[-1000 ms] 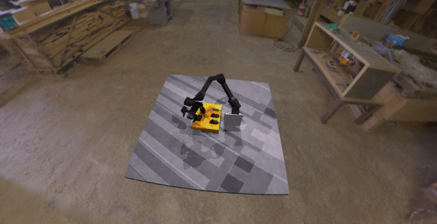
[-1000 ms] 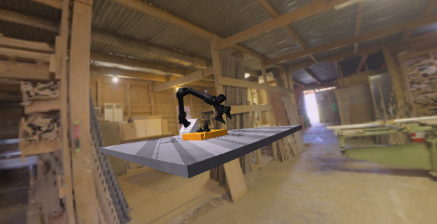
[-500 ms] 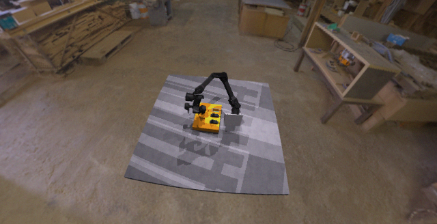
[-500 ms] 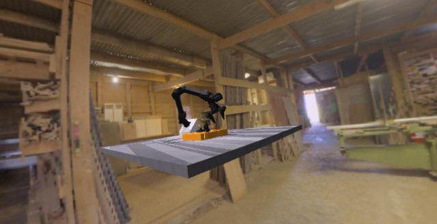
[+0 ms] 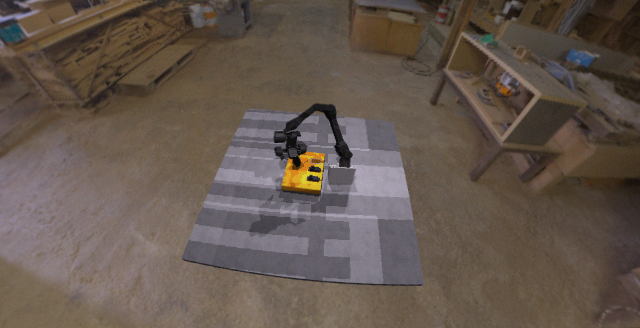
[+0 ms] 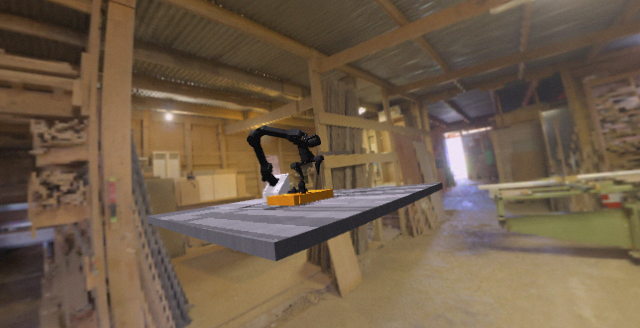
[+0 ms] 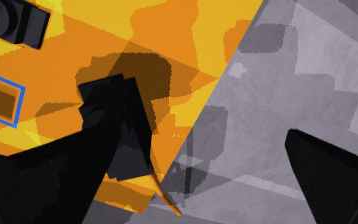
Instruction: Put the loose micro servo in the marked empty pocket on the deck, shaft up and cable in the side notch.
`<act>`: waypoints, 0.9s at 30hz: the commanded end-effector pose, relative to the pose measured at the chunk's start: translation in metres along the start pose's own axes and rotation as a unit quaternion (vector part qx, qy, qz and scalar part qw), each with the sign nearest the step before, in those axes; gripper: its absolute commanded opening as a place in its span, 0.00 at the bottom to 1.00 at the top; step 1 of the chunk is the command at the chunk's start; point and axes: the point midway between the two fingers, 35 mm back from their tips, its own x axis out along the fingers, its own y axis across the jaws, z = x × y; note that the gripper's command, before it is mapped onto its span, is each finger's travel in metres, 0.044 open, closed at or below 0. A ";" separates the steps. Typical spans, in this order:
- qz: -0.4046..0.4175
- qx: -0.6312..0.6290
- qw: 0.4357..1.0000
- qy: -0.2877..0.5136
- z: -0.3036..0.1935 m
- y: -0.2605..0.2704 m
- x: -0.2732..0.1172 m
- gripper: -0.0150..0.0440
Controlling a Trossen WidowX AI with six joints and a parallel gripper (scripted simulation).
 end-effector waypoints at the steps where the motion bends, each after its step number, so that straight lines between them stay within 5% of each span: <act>1: 0.019 -0.034 0.999 0.005 -0.011 0.011 -0.006 1.00; 27: 0.076 -0.123 0.989 0.007 -0.035 0.046 0.012 1.00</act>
